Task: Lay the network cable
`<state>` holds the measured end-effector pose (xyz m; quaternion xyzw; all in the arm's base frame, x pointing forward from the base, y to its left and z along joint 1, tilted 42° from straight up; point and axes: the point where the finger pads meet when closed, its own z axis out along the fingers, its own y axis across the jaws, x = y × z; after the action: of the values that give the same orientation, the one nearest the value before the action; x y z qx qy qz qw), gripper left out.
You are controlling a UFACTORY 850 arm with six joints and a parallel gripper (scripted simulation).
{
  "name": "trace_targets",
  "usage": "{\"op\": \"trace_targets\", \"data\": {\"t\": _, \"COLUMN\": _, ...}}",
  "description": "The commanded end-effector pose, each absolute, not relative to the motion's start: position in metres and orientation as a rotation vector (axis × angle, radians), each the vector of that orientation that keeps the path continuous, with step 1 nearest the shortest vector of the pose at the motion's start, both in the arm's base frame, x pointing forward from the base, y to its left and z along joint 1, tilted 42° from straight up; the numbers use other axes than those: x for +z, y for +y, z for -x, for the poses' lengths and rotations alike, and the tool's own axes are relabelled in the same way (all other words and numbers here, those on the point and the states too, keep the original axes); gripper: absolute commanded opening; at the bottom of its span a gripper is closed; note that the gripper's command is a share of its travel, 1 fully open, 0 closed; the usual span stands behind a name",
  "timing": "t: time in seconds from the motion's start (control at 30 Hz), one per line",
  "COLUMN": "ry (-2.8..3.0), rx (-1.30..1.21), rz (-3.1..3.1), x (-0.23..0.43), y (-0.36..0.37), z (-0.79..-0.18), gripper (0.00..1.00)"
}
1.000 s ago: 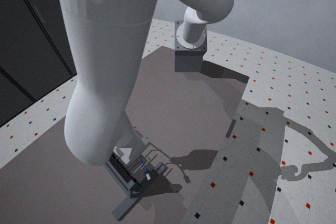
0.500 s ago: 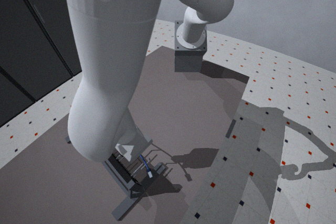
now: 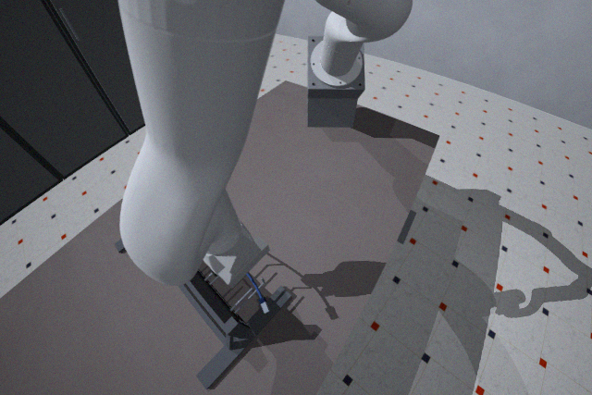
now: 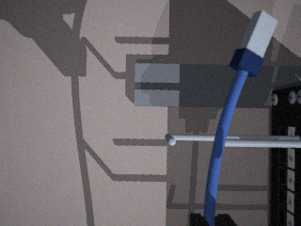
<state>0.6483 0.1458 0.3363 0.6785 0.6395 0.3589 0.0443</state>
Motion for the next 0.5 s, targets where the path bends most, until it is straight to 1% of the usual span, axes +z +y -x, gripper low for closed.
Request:
{"op": "trace_targets", "data": {"t": 0.0, "ry": 1.953, "rx": 1.099, "rz": -2.072, "x": 0.3366, "y": 0.146, "z": -0.6493, "gripper": 0.0}}
{"op": "trace_targets", "data": {"t": 0.47, "ry": 1.953, "rx": 1.099, "rz": -2.072, "x": 0.3317, "y": 0.1487, "z": -0.6529, "gripper": 0.0}}
